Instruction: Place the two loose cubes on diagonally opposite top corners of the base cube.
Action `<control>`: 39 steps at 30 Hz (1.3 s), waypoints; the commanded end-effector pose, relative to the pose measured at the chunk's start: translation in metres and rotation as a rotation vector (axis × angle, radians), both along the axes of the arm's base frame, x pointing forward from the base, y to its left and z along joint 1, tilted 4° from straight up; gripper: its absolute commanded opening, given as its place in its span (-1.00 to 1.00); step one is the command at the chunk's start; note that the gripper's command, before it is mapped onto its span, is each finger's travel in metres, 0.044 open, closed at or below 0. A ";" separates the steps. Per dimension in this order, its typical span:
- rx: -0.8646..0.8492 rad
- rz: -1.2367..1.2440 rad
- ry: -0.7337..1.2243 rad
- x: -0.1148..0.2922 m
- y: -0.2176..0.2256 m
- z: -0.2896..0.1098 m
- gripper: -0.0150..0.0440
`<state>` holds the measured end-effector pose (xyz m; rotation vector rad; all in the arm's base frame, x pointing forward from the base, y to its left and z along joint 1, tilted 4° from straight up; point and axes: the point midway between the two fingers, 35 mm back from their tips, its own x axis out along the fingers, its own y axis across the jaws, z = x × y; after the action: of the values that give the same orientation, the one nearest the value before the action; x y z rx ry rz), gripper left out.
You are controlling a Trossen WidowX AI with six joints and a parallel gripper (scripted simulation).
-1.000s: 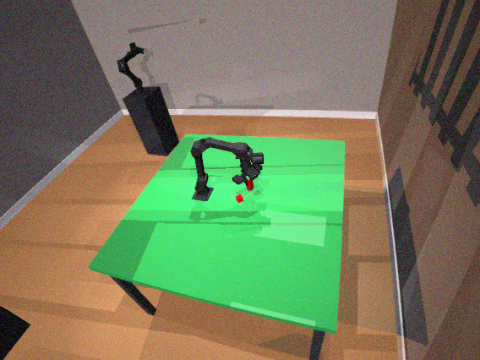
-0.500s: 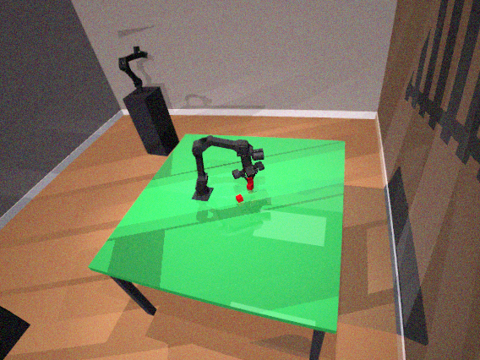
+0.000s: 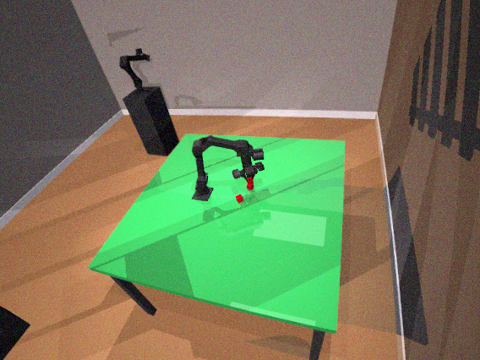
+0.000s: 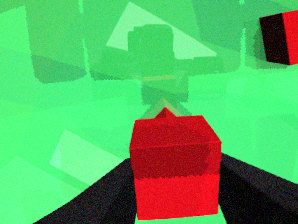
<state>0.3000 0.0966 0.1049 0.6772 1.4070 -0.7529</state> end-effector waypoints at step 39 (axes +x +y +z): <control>0.001 -0.016 0.004 0.000 -0.003 -0.028 -0.14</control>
<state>0.2998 0.0939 0.0773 0.6905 1.4037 -0.7697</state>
